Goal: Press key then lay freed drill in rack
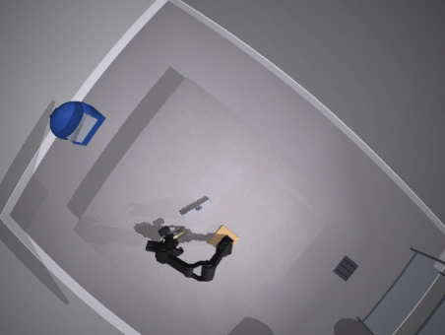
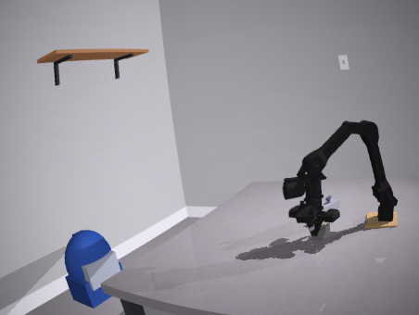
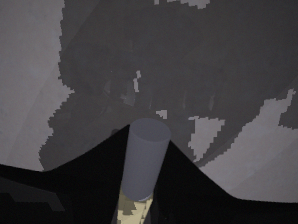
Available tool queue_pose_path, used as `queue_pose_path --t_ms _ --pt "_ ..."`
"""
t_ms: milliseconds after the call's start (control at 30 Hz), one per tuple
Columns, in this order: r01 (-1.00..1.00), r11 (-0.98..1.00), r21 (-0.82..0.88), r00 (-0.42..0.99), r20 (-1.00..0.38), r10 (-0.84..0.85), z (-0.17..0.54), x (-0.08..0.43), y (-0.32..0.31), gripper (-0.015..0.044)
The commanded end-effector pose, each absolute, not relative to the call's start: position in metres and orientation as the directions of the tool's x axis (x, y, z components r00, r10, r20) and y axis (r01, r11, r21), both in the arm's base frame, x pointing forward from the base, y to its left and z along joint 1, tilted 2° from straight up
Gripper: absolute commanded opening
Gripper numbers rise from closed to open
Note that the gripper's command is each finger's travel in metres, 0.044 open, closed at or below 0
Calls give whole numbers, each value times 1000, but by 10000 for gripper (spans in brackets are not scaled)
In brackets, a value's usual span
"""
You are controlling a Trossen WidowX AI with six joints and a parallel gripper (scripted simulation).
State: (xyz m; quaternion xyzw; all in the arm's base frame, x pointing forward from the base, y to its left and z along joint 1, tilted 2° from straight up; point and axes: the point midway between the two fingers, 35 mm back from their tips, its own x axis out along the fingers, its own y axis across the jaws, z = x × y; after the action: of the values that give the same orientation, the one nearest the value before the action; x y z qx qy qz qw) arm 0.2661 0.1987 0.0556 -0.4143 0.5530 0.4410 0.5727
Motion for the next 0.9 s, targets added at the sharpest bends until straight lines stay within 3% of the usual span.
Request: queue_pose_path --t_ms 0,433,867 --pt "-962 271 14 -2 -999 47 51 266 199 0" --pt "-962 271 14 -2 -999 48 37 266 201 0" --pt "-963 271 11 5 -998 57 42 267 202 341"
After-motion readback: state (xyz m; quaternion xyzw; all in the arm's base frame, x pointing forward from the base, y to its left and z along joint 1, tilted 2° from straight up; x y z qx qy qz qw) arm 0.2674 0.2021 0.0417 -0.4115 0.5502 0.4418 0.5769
